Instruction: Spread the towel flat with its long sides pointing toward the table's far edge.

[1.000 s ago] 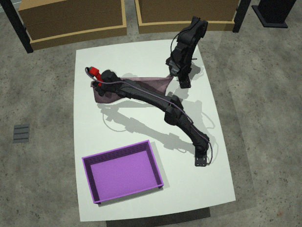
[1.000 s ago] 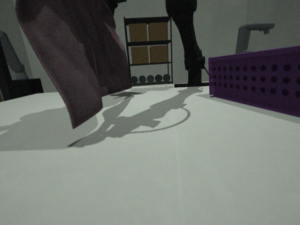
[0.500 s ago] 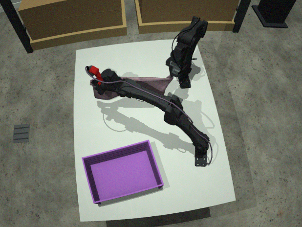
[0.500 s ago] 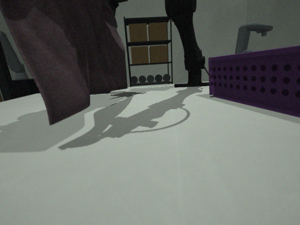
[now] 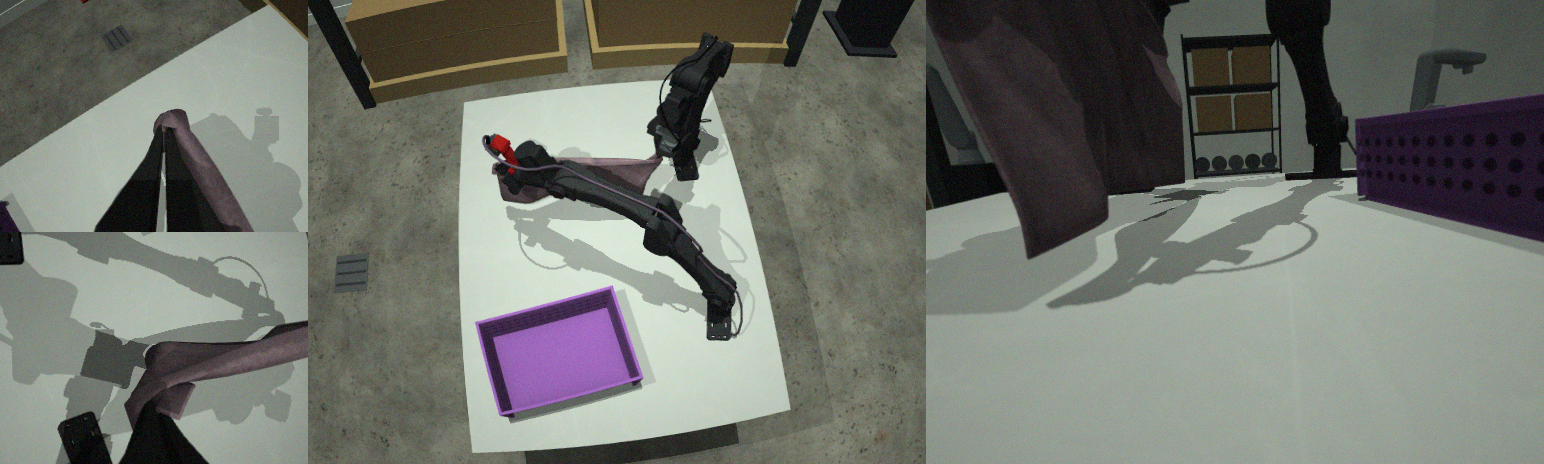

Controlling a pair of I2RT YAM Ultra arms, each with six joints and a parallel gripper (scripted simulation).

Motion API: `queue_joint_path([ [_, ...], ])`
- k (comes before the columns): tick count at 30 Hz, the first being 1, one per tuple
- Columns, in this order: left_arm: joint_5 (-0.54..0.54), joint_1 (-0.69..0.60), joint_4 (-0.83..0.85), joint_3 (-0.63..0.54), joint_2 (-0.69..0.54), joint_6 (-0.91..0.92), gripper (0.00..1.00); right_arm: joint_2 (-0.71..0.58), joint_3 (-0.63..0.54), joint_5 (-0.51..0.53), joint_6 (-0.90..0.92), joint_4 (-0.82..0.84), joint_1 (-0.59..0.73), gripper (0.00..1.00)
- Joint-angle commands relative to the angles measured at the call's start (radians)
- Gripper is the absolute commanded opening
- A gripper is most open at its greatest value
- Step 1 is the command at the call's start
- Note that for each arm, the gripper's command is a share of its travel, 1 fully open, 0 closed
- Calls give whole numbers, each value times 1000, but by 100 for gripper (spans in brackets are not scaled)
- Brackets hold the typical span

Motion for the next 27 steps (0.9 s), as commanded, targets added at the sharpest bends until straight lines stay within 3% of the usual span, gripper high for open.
queue_joint_path([
  [1,-39,10,59,34,10,-11,0,-26,42,-70,-12,-18,15,0],
  [25,-39,10,59,34,10,-11,0,-26,42,-70,-12,-18,15,0],
  [26,-38,-11,71,-89,-64,-11,0,-46,-58,-58,0,64,-37,0],
  [27,-39,-7,78,-96,-67,-11,0,-47,-59,-60,0,65,-38,0],
])
